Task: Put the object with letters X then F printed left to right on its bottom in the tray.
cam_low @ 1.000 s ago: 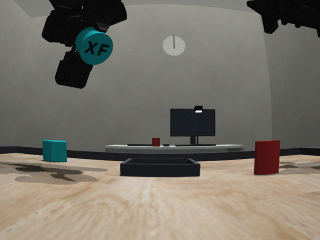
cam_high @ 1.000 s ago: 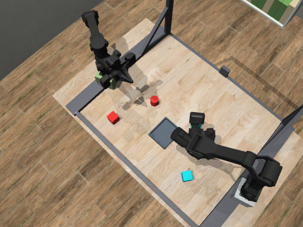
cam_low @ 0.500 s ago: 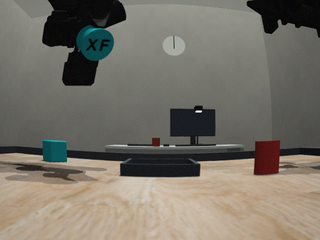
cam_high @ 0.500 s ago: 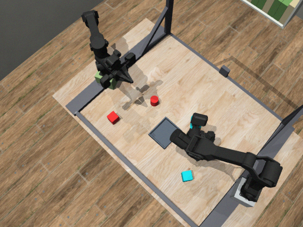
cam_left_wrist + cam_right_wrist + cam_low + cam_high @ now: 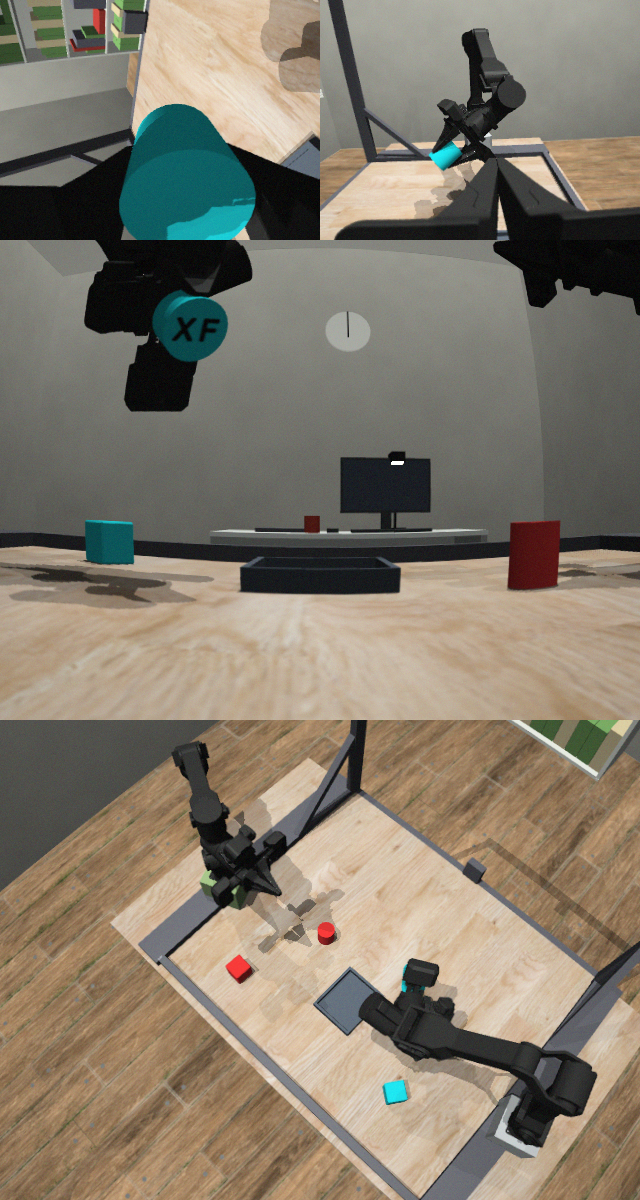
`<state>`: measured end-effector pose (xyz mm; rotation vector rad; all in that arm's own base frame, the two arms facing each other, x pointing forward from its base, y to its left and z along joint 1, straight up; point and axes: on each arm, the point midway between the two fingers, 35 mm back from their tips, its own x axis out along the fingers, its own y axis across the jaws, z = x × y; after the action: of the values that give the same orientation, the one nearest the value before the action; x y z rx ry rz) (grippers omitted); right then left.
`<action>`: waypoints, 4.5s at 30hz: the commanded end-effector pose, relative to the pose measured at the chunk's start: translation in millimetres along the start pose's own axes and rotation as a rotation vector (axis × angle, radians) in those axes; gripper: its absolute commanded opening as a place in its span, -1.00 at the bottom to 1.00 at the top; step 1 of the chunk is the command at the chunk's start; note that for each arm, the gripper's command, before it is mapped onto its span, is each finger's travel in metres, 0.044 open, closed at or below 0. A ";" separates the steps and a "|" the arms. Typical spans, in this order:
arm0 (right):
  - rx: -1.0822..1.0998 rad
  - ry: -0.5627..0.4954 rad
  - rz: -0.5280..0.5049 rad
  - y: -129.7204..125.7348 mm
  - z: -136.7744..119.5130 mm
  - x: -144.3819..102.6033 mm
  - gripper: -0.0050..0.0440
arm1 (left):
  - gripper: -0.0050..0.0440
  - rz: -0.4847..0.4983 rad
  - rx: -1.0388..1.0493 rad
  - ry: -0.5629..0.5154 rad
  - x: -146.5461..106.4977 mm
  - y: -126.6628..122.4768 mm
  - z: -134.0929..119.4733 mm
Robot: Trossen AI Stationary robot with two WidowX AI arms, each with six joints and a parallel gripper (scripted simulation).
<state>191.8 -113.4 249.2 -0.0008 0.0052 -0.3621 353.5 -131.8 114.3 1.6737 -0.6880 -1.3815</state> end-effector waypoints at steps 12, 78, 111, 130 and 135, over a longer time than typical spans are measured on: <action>-0.004 -0.015 -0.001 0.4 6.7 -0.8 -1.00 | -0.01 0.017 0.030 0.013 -5.8 9.8 -1.6; -0.004 -0.015 -0.001 0.4 6.7 -0.8 -1.00 | -0.01 -0.285 -1.967 0.473 37.5 -42.6 -79.3; -0.004 -0.015 -0.001 0.4 6.7 -0.8 -1.00 | -0.01 -0.069 -2.841 1.073 50.6 -72.2 -104.7; -0.004 -0.015 -0.001 0.4 6.7 -0.8 -1.00 | -0.01 0.337 -3.217 1.512 55.6 -89.4 -115.7; -0.004 -0.015 -0.001 0.4 6.7 -0.8 -1.00 | -0.01 0.514 -3.294 1.644 56.7 -94.4 -118.4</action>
<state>191.8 -113.4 249.2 -0.0008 0.0052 -0.3621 465.6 -100.2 3.3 1.9413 -3.8784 -1.3518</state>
